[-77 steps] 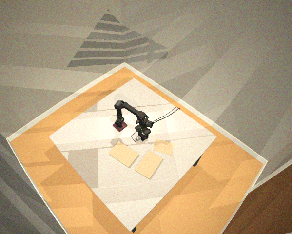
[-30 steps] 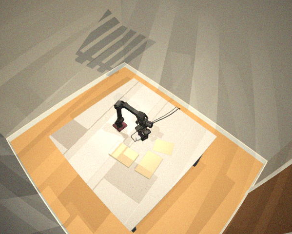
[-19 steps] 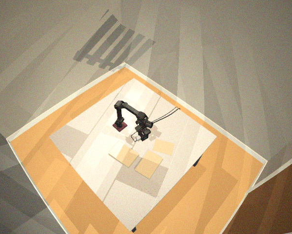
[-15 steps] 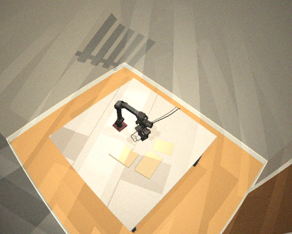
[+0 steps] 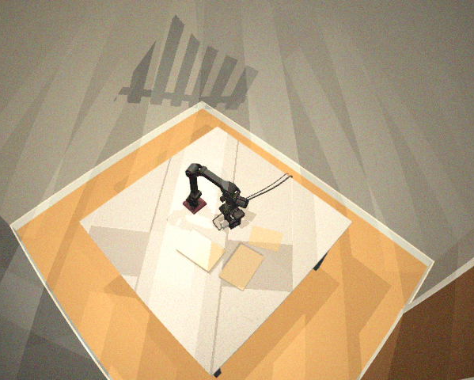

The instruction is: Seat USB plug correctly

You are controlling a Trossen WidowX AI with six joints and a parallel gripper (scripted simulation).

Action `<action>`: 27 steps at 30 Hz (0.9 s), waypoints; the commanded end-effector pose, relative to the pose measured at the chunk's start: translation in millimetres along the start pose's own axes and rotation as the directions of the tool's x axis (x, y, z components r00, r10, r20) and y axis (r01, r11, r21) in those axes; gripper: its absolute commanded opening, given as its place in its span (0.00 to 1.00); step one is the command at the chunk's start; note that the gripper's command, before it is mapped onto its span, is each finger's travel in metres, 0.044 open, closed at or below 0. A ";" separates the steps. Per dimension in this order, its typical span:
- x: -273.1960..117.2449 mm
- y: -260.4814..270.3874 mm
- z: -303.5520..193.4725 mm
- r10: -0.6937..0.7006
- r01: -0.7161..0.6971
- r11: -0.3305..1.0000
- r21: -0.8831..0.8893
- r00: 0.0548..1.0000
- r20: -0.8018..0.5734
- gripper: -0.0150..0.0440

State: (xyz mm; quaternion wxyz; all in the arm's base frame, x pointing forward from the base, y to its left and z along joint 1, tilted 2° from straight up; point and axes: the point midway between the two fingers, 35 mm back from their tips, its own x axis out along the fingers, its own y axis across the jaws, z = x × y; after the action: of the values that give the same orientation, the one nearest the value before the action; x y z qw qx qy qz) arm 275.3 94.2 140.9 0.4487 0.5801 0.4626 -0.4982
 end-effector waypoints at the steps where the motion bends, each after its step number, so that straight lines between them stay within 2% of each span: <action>1: 1.0 0.1 -0.5 -0.001 0.001 1.000 -0.005 1.000 -0.004 0.25; 27: 4.1 0.1 -0.2 -0.001 0.001 1.000 -0.005 1.000 -0.004 0.25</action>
State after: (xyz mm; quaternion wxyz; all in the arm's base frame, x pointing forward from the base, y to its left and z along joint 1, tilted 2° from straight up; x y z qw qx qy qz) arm 275.6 94.4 137.8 0.4487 0.5804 0.4627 -0.4977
